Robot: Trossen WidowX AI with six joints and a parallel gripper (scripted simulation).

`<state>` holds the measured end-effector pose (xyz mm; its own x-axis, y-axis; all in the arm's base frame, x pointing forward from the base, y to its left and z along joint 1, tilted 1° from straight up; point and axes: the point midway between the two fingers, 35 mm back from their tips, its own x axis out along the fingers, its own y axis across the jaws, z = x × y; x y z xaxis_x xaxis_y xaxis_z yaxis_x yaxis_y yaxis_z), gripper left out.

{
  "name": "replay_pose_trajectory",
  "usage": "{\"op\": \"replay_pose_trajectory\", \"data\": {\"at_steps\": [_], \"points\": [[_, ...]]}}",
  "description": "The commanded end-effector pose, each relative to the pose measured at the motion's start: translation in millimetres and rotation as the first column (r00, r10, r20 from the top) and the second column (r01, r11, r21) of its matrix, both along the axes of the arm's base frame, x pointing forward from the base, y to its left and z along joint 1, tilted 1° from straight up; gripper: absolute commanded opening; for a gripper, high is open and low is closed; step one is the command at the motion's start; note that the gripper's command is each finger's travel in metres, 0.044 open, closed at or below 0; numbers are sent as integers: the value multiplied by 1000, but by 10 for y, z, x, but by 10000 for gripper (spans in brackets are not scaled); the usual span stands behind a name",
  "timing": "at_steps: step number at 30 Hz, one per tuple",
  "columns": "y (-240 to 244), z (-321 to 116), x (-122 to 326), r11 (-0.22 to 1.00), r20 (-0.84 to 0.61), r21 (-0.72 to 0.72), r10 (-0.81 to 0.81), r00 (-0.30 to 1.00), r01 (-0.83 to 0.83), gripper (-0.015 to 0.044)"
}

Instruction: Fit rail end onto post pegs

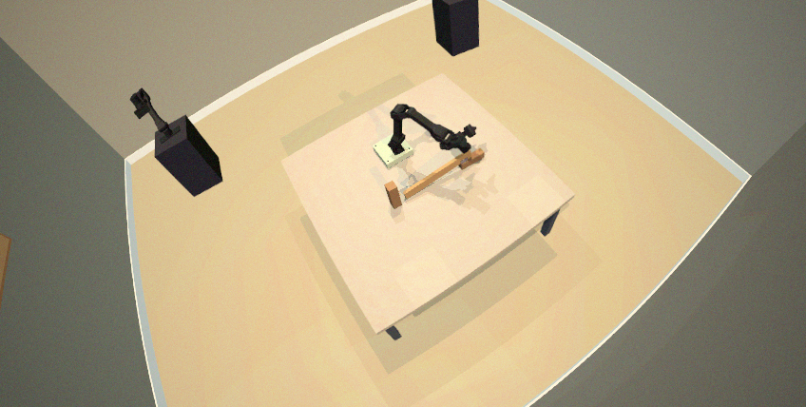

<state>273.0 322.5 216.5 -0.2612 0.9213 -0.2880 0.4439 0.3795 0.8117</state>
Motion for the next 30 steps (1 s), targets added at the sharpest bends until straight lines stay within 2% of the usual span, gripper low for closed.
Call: {"op": "replay_pose_trajectory", "data": {"at_steps": [1,3,6,9,12,21,30], "points": [[-11,-10,13,1000,14,-2,-3,1000,3,426],[-103,-91,111,1000,127,-21,-18,992,21,440],[-347,-277,314,995,372,-86,-11,928,46,440],[-631,-459,480,982,576,-181,63,815,52,440],[-917,-616,590,957,705,-288,181,686,44,440],[-1386,-832,681,879,780,-476,417,467,9,440],[-1901,-1018,683,736,710,-674,667,227,-55,440]]}}
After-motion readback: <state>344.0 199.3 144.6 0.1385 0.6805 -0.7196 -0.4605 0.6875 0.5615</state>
